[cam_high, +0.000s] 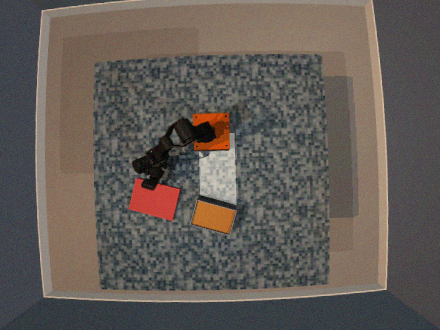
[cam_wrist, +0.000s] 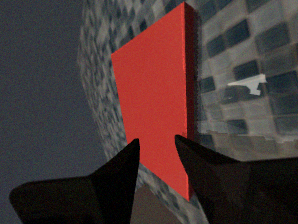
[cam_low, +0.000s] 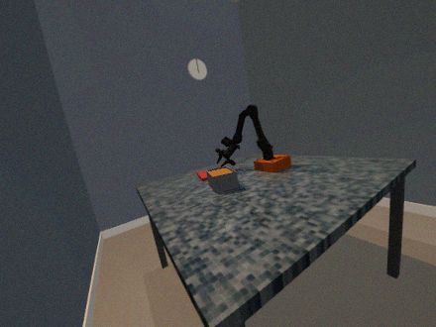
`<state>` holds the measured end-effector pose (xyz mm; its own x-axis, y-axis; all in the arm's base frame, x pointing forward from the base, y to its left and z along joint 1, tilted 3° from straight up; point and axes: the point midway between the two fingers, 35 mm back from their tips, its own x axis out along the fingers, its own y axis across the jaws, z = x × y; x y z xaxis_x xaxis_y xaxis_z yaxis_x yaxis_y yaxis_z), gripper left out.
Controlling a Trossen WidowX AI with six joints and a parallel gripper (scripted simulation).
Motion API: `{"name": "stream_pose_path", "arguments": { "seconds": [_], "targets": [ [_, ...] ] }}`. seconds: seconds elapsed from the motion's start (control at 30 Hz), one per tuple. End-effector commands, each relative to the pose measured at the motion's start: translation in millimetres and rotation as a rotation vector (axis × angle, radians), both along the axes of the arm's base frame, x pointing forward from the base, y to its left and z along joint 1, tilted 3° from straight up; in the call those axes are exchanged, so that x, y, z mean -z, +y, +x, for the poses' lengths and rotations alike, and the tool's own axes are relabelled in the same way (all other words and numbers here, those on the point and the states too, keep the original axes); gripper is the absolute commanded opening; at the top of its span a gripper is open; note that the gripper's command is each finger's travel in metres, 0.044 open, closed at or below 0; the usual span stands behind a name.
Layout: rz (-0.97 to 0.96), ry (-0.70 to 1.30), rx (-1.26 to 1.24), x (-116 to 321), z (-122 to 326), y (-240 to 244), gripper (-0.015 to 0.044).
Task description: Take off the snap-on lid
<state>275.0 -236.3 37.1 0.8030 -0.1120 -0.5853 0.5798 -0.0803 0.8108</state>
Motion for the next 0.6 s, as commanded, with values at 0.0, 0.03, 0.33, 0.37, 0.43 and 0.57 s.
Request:
{"name": "stream_pose_path", "arguments": {
  "seconds": [0.0,0.03,0.33,0.37,0.43,0.57],
  "targets": [
    [-0.01,-0.004,0.002,-4,2,-3,0.0263],
    [-0.01,-0.004,0.002,-4,2,-3,0.0275],
    [-0.009,-0.002,0.002,1,-14,2,0.044],
    [-0.009,-0.002,0.002,1,-16,2,0.044],
    [-0.009,-0.002,0.002,1,-20,2,0.044],
    [-0.009,-0.001,0.002,2,-28,3,0.044]
  ]
}}
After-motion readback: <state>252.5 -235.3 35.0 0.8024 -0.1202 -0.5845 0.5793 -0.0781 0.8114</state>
